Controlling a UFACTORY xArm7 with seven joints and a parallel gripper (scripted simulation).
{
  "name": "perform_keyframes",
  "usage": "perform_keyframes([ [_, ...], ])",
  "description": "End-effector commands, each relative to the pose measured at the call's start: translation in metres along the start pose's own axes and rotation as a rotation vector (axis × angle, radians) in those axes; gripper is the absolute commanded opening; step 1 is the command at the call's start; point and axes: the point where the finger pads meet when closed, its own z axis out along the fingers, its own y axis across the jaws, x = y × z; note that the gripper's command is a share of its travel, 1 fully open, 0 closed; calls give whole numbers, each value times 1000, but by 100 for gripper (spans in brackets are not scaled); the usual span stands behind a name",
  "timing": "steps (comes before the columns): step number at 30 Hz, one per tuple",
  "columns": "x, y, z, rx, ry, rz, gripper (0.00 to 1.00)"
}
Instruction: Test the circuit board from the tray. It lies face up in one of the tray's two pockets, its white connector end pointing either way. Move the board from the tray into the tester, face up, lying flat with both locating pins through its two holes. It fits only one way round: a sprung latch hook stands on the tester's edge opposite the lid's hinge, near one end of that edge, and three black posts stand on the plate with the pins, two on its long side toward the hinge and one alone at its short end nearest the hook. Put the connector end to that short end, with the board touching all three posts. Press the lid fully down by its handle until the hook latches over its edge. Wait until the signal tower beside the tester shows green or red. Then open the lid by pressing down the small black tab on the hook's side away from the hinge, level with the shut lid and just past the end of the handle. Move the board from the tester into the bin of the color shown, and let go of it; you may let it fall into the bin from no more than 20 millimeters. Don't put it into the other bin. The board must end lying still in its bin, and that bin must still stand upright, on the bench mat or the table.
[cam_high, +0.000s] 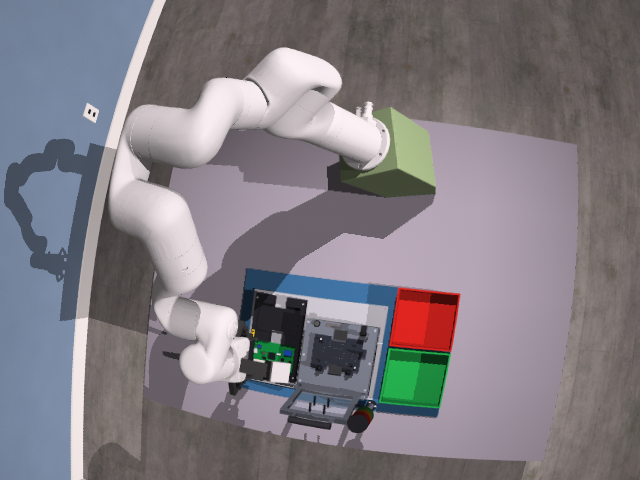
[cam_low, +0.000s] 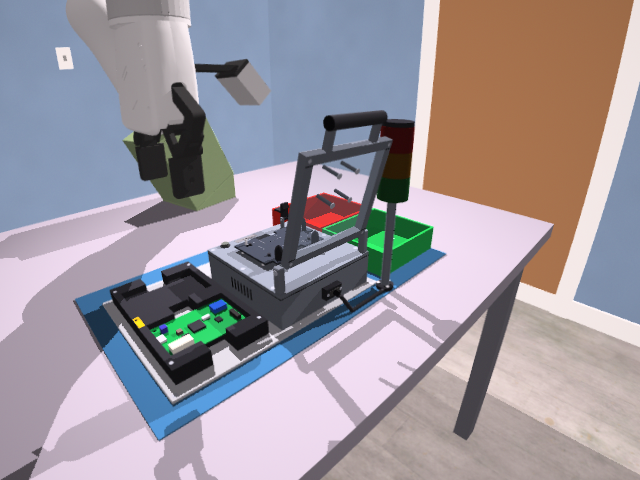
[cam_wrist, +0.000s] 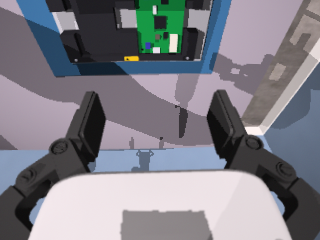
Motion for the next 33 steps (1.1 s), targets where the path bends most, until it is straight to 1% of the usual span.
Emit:
perform_keyframes([
  [1,2,8,40,-3,10,-4,100],
  [6,2,9,70,-3,10,-4,100],
  [8,2,9,70,-3,10,-4,100],
  [13,3,9,104,-3,10,-4,100],
  [15,3,9,114,-3,10,-4,100],
  [18,3,9,124,-3,10,-4,100],
  [23,3,9,132,-3,10,-4,100],
  [33,3,9,132,-3,10,-4,100],
])
